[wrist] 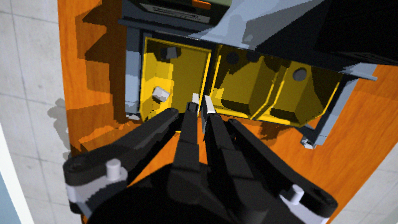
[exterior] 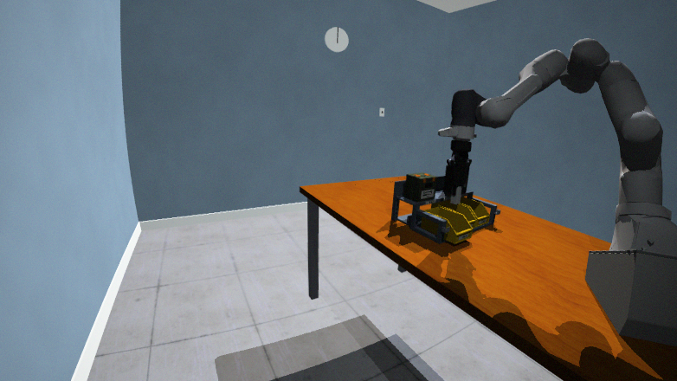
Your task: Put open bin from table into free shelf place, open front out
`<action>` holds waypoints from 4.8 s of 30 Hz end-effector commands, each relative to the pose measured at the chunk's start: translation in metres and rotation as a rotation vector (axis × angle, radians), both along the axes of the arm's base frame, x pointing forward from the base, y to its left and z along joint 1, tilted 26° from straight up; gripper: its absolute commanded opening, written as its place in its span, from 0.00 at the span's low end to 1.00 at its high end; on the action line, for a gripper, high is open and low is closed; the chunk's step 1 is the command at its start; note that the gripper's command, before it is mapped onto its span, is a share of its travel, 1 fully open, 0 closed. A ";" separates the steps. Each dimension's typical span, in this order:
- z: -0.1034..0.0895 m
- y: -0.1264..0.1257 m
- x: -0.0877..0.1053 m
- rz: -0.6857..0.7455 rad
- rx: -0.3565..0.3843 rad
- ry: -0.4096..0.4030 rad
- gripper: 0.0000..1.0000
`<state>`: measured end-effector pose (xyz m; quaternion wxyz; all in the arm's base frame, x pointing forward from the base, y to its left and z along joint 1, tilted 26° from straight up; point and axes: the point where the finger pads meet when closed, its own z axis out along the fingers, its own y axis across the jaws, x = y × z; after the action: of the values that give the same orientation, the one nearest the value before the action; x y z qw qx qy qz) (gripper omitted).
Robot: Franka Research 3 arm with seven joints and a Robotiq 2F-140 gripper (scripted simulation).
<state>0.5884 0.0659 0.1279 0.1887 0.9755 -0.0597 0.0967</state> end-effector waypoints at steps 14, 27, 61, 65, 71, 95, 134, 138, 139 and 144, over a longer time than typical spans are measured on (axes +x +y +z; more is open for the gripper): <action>0.021 0.009 -0.007 0.007 -0.004 0.010 0.06; 0.031 0.013 -0.009 0.007 -0.004 0.010 0.06; 0.034 0.015 -0.010 0.007 -0.004 0.010 0.00; 0.034 0.015 -0.010 0.007 -0.004 0.010 0.00; 0.034 0.015 -0.010 0.007 -0.004 0.010 0.00; 0.013 0.027 -0.036 0.393 -0.080 0.161 0.00; -0.027 0.047 -0.093 1.150 -0.235 0.465 0.00; -0.031 0.049 -0.099 1.226 -0.251 0.496 0.00; -0.032 0.049 -0.101 1.245 -0.255 0.503 0.00; -0.037 0.051 -0.109 1.339 -0.275 0.542 0.00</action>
<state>0.4815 0.1145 0.0925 0.2285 0.8082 0.5417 -0.0328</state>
